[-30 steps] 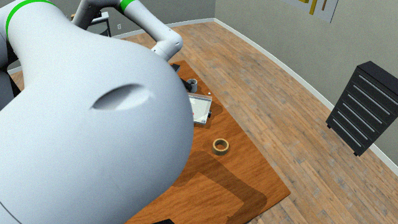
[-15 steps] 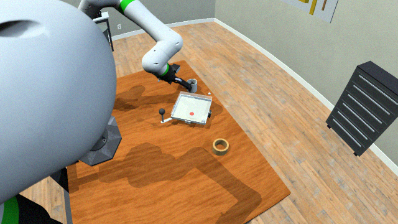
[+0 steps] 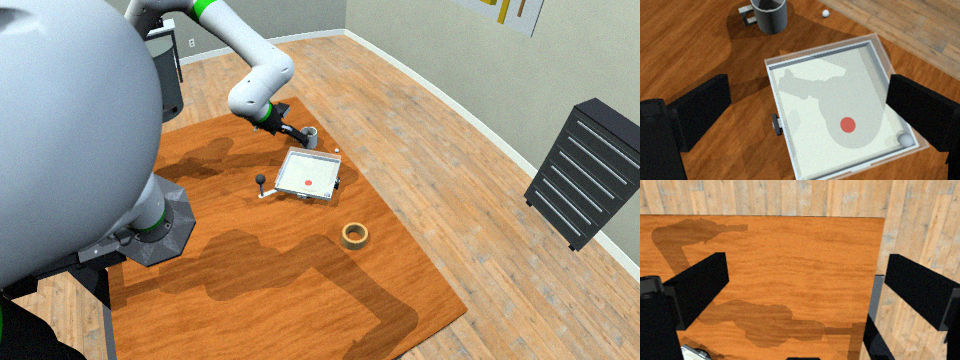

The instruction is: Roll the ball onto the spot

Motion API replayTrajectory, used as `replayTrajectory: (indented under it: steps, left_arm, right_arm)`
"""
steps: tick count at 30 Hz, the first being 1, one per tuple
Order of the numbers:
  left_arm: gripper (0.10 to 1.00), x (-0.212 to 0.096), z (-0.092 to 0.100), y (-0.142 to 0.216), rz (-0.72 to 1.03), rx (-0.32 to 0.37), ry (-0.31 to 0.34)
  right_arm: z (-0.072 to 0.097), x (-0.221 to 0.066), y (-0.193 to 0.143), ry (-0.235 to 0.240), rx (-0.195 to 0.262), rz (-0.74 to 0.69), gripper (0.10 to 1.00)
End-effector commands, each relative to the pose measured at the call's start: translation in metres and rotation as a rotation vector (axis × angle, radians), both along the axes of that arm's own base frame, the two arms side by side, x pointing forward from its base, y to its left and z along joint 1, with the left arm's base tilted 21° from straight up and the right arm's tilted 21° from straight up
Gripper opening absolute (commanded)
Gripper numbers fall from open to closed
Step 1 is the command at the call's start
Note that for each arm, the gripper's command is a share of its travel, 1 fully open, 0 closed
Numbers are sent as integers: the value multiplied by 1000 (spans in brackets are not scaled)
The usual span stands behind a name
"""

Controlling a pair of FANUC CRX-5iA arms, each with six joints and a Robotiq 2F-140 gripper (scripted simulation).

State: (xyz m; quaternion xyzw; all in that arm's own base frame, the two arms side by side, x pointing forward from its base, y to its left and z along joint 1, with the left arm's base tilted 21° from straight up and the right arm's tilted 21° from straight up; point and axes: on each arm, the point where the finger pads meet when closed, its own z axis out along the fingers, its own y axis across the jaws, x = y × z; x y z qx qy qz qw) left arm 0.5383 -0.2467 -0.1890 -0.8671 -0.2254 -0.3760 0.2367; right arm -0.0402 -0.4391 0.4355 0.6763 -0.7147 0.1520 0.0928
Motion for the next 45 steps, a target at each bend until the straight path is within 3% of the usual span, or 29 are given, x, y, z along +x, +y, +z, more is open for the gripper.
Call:
replayTrajectory:
  steps: [1, 3, 6, 10, 11, 13, 15, 16, 22, 28, 29, 45]
  left_arm:
    - [1000, 0, 1, -1, 0, -1, -1]
    - [1000, -6, -4, 0, 31, -29, 1]
    - [1000, -62, -39, 0, 251, -202, 3]
    - [1000, -87, -52, -6, 434, -328, -2]
    - [1000, -110, -61, -15, 491, -350, -7]
    - [1000, -110, -61, -15, 587, -417, -11]
    - [1000, -110, -61, -15, 587, -417, -11]
    - [1000, -128, -67, -26, 744, -503, -26]
    - [1000, -149, -72, -46, 1045, -654, -67]
    - [1000, -149, -72, -46, 1048, -656, -67]
    - [424, -149, -72, -46, 1048, -656, -67]
    - [424, -149, -72, -46, 1048, -656, -67]
  right_arm:
    - [1, 0, 0, 0, -2, -1, 1000]
    - [1, 0, 0, 0, -2, -1, 1000]
    - [1, 0, 0, 0, -2, -1, 1000]
    - [1, 0, 0, 0, -2, -1, 1000]
    - [1, 0, 0, 0, -2, -1, 1000]
    - [1, 0, 0, 0, -2, -1, 1000]
    - [1, 0, 0, 0, -2, -1, 1000]
    - [1, 0, 0, 0, -2, -1, 1000]
    - [1, 0, 0, 0, -2, -1, 1000]
    - [1, 0, 0, 0, -2, -1, 1000]
    - [1, 0, 0, 0, -2, -1, 1000]
    - [1, 0, 0, 0, -2, -1, 1000]
